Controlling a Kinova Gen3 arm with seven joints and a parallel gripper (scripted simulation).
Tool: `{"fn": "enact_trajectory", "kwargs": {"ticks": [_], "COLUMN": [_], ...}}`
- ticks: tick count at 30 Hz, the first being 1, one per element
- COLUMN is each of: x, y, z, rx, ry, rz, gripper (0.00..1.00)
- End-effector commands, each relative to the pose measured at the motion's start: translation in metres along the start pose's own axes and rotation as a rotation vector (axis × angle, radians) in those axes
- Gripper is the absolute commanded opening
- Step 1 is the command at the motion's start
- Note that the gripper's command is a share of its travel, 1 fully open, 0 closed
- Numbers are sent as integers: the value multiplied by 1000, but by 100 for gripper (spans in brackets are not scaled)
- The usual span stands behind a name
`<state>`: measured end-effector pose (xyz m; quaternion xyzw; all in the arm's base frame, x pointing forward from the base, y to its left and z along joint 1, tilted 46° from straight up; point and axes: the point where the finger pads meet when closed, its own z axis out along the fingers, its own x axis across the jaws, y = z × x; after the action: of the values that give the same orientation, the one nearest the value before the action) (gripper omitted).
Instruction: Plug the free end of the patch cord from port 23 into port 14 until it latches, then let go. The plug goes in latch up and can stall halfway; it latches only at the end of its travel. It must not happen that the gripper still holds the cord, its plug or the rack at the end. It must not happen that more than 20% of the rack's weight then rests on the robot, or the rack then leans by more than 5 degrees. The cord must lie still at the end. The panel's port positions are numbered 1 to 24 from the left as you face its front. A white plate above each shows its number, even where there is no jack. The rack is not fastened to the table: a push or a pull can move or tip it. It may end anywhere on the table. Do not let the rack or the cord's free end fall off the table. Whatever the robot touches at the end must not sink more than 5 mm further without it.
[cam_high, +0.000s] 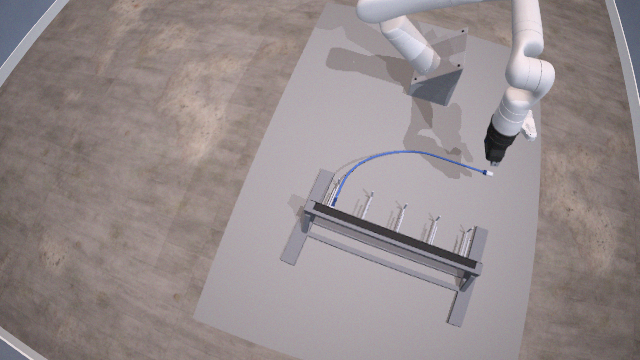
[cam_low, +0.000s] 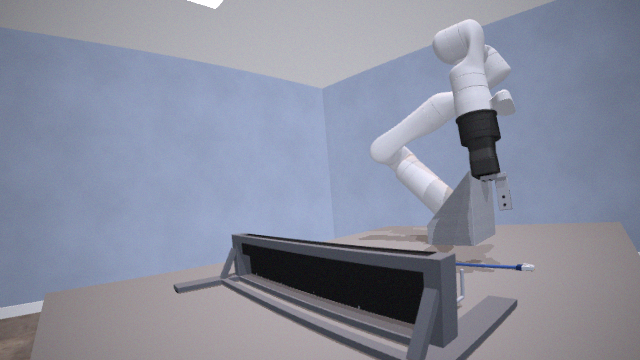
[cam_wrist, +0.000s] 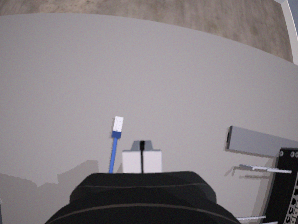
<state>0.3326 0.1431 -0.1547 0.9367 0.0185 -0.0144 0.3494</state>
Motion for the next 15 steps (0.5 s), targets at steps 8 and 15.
{"fn": "enact_trajectory", "kwargs": {"ticks": [8, 15], "x": [-23, -30], "y": [-9, -12], "z": [21, 27], "rx": [-47, -59], "ry": [-74, -94], "rz": [96, 130], "gripper": [0, 0]}}
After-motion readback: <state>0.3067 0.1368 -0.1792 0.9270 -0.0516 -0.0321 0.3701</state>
